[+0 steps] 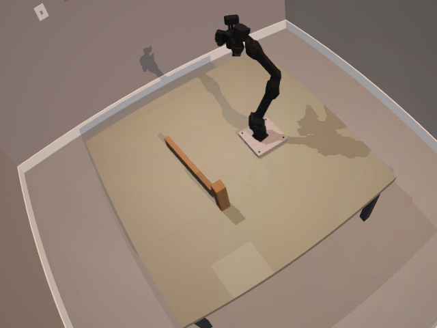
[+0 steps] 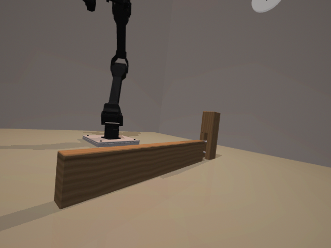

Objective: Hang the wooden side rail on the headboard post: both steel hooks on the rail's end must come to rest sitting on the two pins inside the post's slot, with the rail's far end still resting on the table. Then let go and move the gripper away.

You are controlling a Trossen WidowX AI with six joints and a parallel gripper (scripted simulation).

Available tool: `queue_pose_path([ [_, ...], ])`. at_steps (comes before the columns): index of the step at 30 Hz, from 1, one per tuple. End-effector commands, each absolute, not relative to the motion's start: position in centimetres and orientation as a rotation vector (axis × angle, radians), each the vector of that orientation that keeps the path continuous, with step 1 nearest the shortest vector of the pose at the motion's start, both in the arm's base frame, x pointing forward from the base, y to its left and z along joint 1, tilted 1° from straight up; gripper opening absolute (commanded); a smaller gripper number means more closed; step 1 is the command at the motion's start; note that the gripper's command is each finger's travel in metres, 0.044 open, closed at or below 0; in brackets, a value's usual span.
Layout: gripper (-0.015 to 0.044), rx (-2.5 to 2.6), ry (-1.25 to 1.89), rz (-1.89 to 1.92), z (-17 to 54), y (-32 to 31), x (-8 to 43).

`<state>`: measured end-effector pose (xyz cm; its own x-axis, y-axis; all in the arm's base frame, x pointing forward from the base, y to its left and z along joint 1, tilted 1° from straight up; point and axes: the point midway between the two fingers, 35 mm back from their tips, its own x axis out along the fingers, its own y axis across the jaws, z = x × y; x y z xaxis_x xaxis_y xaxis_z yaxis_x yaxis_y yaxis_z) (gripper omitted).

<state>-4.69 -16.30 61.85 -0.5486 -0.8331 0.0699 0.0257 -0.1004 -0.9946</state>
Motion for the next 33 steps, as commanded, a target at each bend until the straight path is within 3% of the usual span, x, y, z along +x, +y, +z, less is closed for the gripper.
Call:
queue_pose_path([
  [1,0.0426,-0.907,1.526,-1.718,61.8,-16.4,-4.5],
  [17,0.0440,-1.045,0.839,-1.346,53.7,-23.7,15.6],
  [33,0.0440,-0.853,0.341,-0.753,38.0,-16.8,32.5],
])
